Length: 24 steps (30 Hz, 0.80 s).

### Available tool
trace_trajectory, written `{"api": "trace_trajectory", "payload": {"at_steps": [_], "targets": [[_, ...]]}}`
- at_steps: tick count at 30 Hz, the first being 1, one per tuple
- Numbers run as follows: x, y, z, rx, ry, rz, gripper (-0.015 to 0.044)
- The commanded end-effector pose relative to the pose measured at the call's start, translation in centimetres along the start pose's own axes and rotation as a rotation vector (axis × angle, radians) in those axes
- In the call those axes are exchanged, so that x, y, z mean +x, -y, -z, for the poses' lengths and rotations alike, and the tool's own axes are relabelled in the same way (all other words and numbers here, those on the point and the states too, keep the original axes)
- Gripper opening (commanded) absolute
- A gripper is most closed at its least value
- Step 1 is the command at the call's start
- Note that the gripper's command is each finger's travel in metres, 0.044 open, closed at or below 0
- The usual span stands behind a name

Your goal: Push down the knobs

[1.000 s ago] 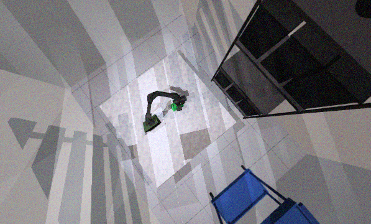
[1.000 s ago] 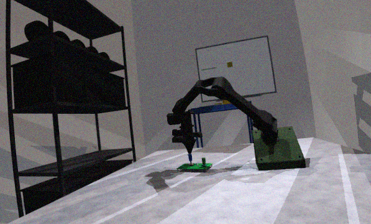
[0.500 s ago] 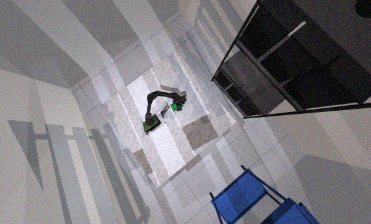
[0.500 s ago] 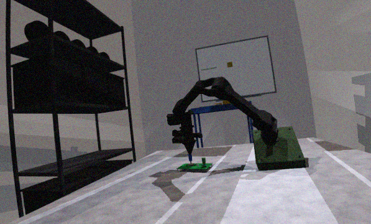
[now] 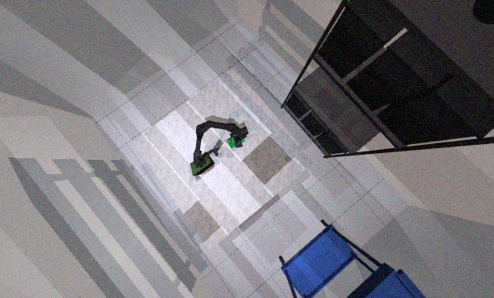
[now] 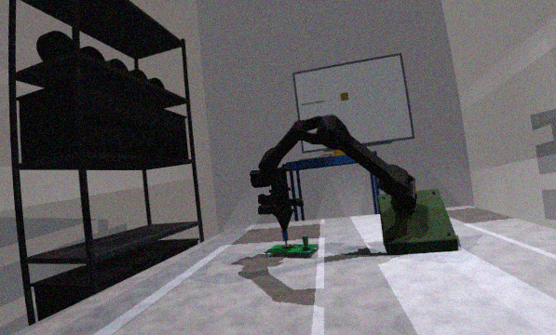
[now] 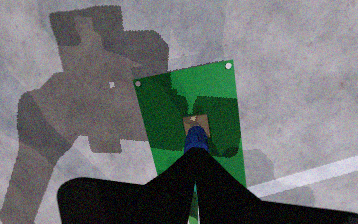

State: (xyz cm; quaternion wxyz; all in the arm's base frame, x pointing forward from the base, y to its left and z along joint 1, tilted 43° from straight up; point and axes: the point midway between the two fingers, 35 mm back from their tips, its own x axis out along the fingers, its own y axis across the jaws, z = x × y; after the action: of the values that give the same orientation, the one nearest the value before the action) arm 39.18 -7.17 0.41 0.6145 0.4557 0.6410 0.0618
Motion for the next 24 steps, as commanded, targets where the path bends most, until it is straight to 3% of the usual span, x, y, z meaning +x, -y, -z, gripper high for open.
{"api": "trace_trajectory", "payload": {"at_steps": [1, 24], "targets": [[0.27, -0.04, 0.01, 0.003, -0.001, -0.002, 0.0000], [0.76, -0.04, 0.01, 0.003, -0.001, -0.003, 0.0000]]}}
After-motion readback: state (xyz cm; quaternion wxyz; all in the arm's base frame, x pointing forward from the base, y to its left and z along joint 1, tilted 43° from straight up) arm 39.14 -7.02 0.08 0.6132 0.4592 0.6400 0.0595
